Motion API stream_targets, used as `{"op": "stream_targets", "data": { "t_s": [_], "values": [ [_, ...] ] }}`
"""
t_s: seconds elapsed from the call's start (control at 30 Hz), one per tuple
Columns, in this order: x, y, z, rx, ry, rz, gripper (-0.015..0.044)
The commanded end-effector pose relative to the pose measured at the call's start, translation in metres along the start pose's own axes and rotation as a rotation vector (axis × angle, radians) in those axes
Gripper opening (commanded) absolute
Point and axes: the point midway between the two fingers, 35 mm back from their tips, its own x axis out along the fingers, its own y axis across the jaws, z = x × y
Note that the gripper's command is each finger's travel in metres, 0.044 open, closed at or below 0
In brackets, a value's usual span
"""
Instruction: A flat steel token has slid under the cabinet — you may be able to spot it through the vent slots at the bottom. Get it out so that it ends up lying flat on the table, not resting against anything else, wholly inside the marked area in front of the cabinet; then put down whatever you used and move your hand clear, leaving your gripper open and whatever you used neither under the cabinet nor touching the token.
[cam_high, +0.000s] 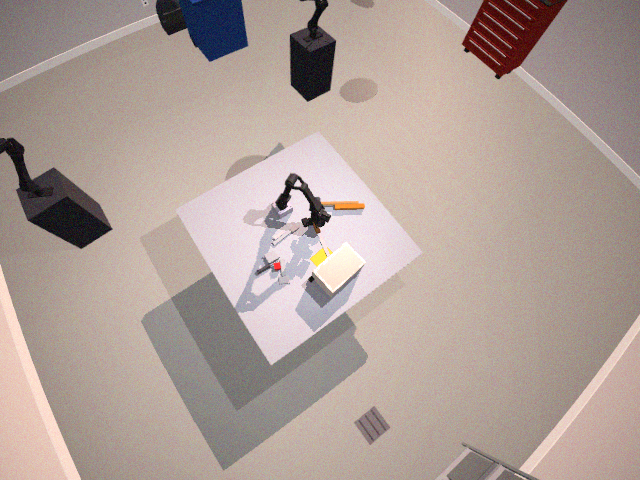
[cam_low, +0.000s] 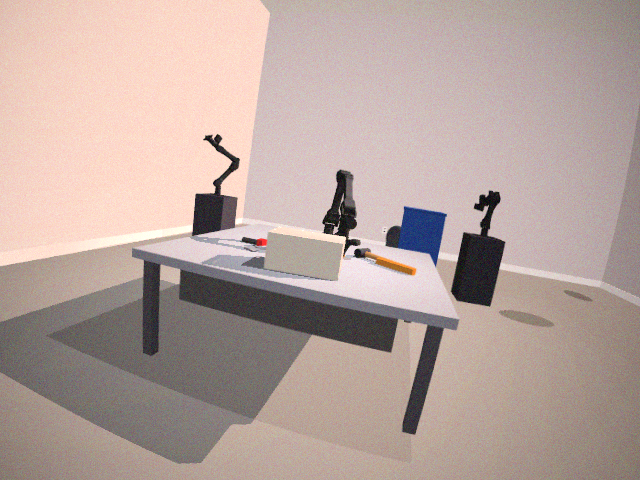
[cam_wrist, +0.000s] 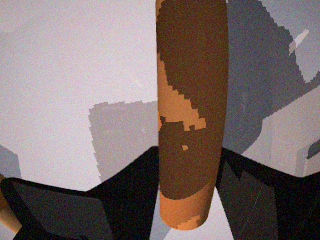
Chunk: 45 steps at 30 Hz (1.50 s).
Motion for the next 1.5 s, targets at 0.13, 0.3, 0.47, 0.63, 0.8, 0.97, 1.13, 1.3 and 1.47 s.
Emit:
{"op": "stream_targets", "data": {
  "t_s": [0.13,0.3,0.47,0.63,0.8,0.97,1.13,1.3,1.47],
  "values": [
    [0.0,0.001,-0.005,-0.001,0.0,0.0,0.0],
    [-0.001,0.001,-0.009,-0.001,0.001,-0.001,0.0],
    [-0.002,0.001,-0.016,-0.001,0.002,-0.001,0.0],
    [-0.003,0.001,-0.022,-0.001,0.004,-0.001,0.0],
    [-0.003,0.001,-0.025,0.017,0.004,-0.002,0.0],
    [-0.003,0.001,-0.025,0.056,0.004,-0.002,0.0],
    [-0.003,0.001,-0.026,0.095,0.004,-0.002,0.0],
    [-0.003,0.001,-0.026,0.133,0.004,-0.002,0.0],
    [-0.003,0.001,-0.026,0.172,0.004,-0.002,0.0]
  ]
}}
